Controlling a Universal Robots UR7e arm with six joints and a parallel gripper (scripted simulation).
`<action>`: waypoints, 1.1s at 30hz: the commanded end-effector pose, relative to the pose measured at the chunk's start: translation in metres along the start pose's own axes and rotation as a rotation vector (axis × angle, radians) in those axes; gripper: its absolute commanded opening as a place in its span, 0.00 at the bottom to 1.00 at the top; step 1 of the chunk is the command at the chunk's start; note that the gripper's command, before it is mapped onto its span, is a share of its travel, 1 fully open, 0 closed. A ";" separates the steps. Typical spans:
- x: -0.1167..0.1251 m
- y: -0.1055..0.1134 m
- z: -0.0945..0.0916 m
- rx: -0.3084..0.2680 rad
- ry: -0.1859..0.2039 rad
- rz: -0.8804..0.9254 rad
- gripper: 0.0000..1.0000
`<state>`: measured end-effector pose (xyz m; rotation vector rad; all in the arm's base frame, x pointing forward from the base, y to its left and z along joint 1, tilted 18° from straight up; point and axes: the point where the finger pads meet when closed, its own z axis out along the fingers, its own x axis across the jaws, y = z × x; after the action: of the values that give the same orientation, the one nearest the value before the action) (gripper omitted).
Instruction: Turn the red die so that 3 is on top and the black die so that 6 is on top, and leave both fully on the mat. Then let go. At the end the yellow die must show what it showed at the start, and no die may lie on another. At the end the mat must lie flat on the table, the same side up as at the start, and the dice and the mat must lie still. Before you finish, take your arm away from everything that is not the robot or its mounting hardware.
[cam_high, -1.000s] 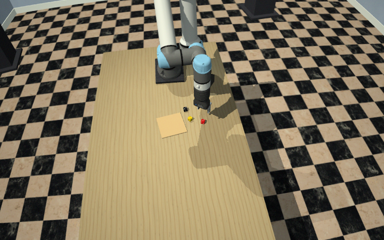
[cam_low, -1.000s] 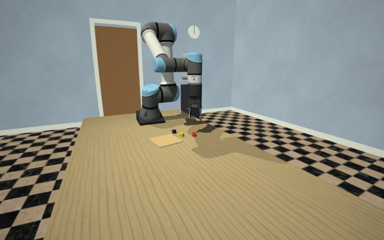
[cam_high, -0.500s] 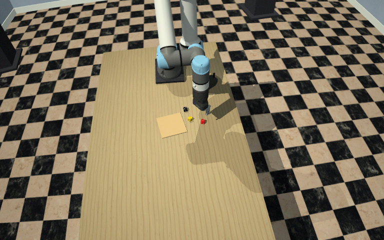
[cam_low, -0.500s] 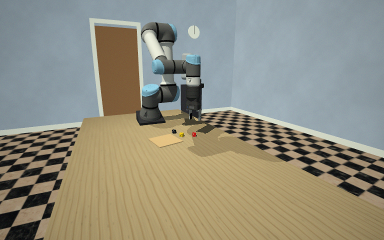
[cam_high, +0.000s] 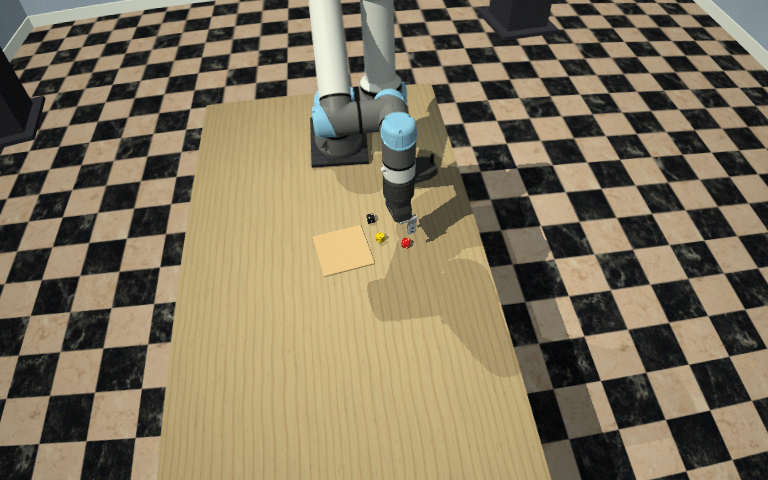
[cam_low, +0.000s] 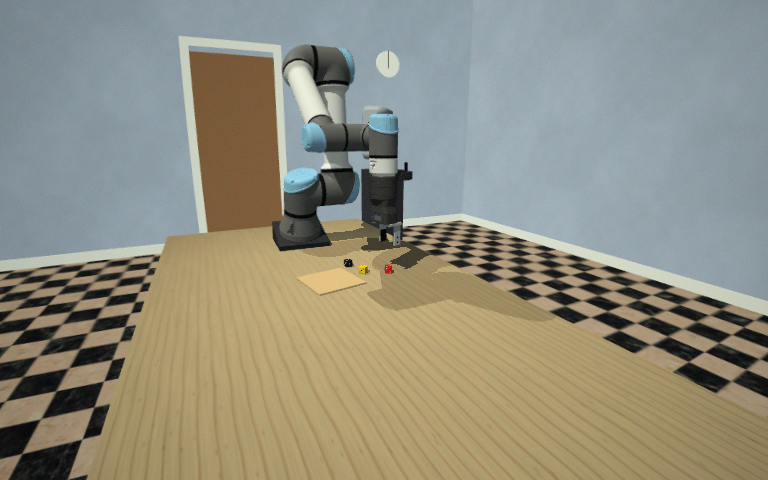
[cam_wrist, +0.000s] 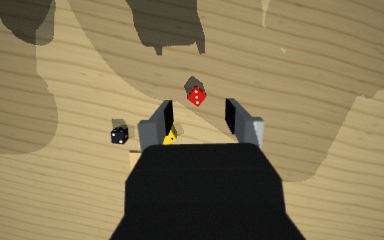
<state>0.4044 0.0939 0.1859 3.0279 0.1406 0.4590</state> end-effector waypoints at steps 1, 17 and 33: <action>-0.001 0.002 0.005 0.000 0.001 0.158 1.00; -0.001 0.004 0.009 0.000 0.001 0.315 1.00; -0.001 0.004 0.009 0.000 0.001 0.315 0.70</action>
<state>0.4072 0.0899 0.1781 3.0569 -0.3370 0.4800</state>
